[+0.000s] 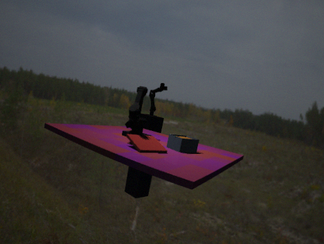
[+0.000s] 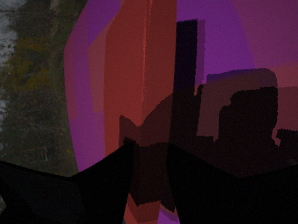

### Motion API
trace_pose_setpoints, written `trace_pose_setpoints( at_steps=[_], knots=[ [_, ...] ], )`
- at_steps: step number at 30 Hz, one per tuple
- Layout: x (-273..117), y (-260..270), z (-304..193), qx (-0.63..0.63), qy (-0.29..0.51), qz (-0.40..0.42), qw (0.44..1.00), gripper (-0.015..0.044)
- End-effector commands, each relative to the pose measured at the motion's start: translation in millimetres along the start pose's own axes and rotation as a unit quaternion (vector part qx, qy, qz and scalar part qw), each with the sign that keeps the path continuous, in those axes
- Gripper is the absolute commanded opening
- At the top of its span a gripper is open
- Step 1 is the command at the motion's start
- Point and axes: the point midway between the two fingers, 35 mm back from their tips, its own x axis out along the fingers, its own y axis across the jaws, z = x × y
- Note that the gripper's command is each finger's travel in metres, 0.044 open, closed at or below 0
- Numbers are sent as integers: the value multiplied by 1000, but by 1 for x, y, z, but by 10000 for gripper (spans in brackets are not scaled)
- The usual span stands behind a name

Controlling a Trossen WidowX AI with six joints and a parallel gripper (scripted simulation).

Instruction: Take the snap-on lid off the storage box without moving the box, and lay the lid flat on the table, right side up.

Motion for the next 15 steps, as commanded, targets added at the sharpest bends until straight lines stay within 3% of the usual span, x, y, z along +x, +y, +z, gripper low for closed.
trace_pose_setpoints(
  at_steps=[1,11,13,15],
  knots=[
    [4,-10,-2,6,2,-11,1000,0],
    [0,2,1,6,2,-10,1000,263],
    [0,2,1,6,2,-10,1000,275],
    [-2,-2,-1,6,2,-11,1000,327]
  ],
)
